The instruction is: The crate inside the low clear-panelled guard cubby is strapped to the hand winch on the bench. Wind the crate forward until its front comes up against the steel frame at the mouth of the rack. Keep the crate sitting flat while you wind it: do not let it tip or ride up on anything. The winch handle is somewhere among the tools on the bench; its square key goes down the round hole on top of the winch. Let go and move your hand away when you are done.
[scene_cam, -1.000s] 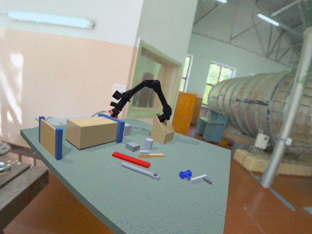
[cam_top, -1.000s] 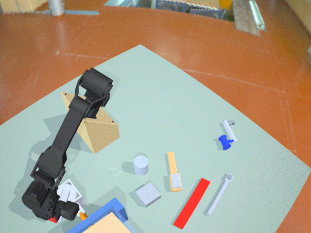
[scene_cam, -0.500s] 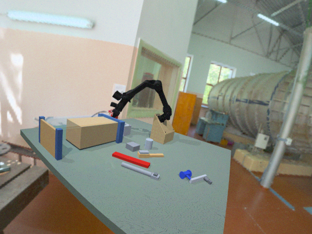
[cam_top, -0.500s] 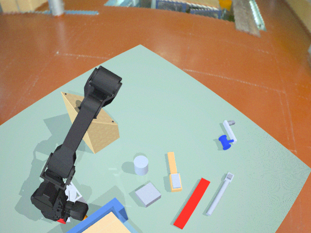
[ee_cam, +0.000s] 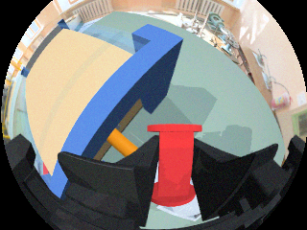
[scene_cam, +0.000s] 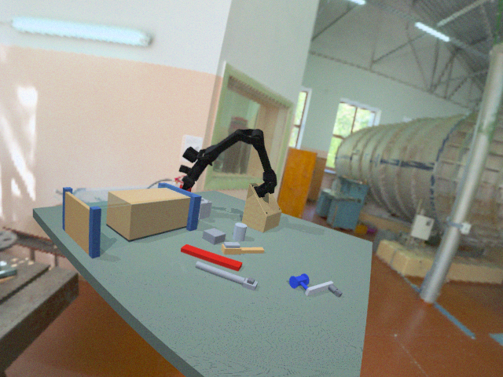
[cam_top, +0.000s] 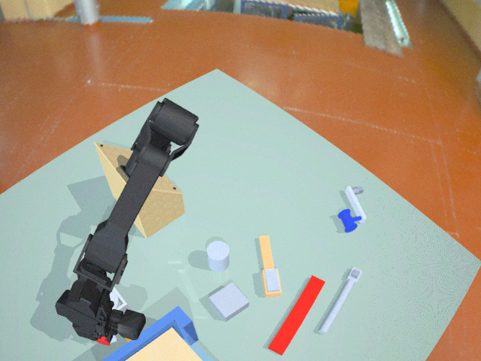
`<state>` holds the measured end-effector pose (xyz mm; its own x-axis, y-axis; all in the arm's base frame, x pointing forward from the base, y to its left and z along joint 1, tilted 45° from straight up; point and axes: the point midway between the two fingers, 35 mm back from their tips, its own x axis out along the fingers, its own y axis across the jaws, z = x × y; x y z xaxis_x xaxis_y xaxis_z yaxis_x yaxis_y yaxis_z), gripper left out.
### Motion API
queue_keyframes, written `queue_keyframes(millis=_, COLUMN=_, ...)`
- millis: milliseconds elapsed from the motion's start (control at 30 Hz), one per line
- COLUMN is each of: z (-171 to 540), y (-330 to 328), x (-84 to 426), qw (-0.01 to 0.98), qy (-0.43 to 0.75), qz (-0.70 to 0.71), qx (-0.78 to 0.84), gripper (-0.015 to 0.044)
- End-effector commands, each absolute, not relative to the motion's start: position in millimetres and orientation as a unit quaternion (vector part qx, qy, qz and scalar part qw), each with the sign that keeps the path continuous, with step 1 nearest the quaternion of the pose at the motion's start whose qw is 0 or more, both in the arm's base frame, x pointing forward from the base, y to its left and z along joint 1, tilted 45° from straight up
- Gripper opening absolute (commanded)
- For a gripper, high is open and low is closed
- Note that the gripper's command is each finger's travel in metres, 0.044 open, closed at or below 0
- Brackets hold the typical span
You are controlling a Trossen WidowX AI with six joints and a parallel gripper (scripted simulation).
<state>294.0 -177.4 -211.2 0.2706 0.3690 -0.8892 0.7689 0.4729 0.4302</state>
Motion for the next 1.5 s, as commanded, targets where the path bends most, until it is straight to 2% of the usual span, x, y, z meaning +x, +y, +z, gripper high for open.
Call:
queue_keyframes(millis=0, z=-201, y=-162, x=296, qw=0.624, qy=0.586, qz=-0.146, qx=0.497, gripper=0.0)
queue_keyframes(millis=567, z=-191, y=-155, x=298, qw=0.629, qy=0.583, qz=-0.152, qx=0.49, gripper=0.0)
queue_keyframes(millis=1133, z=-191, y=-155, x=298, qw=0.629, qy=0.584, qz=-0.152, qx=0.49, gripper=0.044)
queue_keyframes(millis=1267, z=-189, y=-157, x=298, qw=0.629, qy=0.584, qz=-0.152, qx=0.49, gripper=0.044)
queue_keyframes(millis=1467, z=-150, y=-197, x=298, qw=0.629, qy=0.585, qz=-0.155, qx=0.488, gripper=0.044)
